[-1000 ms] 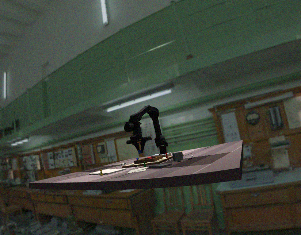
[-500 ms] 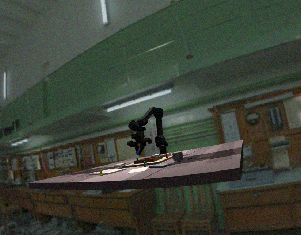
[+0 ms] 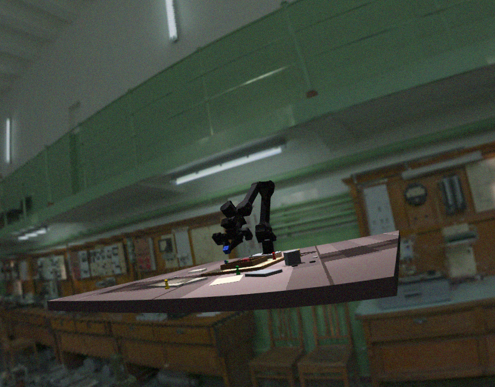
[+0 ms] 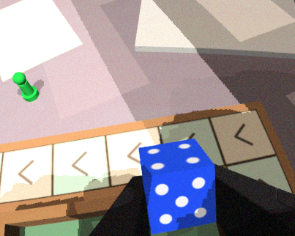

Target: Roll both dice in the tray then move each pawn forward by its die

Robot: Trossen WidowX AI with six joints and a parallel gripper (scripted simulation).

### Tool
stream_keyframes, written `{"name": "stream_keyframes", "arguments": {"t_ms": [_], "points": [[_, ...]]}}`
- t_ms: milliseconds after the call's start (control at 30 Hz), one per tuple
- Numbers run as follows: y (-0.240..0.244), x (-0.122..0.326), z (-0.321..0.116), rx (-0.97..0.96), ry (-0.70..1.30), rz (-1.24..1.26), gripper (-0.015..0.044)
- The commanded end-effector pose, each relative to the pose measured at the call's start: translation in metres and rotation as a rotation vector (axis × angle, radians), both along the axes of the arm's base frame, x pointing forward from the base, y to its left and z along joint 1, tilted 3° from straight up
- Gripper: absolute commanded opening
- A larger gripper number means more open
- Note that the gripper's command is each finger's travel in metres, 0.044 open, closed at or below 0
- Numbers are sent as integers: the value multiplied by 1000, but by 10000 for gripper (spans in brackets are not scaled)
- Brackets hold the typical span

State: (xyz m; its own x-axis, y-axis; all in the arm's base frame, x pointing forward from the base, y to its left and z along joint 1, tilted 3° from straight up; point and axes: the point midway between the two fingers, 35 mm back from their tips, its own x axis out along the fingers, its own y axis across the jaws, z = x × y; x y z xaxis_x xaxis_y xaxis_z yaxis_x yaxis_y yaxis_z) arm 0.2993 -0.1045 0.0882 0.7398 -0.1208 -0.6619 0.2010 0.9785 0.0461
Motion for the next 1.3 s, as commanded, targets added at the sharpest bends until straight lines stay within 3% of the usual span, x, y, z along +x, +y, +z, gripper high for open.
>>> {"name": "stream_keyframes", "arguments": {"t_ms": [0,133,633,933,1067,1167,1267], "points": [[3,-13,17,-2,-22,-2,0],[8,-30,29,-2,-21,-2,0],[7,-29,29,-1,-23,-8,0],[7,-29,31,-1,-23,-8,236],[6,-30,66,-2,-21,-2,341],[6,-30,69,-2,-21,-2,420],[5,-26,64,21,54,-3,440]]}}
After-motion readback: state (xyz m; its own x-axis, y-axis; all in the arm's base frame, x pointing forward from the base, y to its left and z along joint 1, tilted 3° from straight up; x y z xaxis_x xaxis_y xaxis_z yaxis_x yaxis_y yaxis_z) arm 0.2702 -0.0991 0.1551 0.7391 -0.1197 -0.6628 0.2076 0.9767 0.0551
